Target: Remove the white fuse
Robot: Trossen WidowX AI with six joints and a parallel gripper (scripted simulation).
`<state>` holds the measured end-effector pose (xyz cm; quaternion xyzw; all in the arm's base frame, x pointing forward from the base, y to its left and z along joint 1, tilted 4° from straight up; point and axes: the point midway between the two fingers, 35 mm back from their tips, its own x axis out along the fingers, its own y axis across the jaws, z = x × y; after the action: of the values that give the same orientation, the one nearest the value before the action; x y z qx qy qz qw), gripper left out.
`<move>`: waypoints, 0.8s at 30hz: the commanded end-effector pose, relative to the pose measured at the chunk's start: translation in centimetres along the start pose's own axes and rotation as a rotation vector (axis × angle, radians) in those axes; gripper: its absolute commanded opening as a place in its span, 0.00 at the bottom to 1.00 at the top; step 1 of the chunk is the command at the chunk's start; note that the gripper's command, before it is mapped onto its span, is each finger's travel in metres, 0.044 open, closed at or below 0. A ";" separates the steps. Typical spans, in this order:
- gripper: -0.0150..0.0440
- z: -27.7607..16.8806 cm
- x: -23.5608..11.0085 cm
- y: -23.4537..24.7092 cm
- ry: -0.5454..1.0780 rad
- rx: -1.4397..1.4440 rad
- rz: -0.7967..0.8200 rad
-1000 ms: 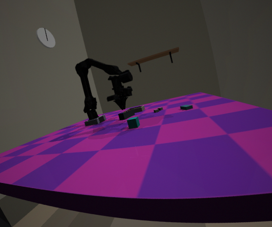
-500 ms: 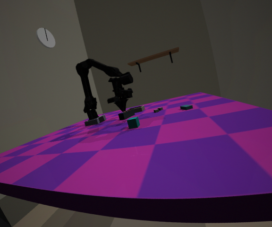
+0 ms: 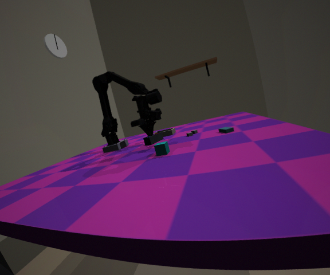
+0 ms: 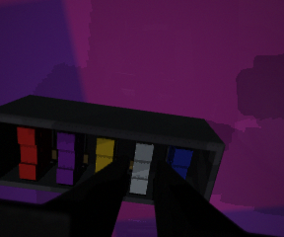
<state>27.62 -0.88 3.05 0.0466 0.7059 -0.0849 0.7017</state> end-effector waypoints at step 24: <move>0.25 0.0 -0.2 0.0 0.002 -0.001 0.000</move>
<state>27.53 -0.87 2.97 0.0467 0.7072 -0.0847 0.7004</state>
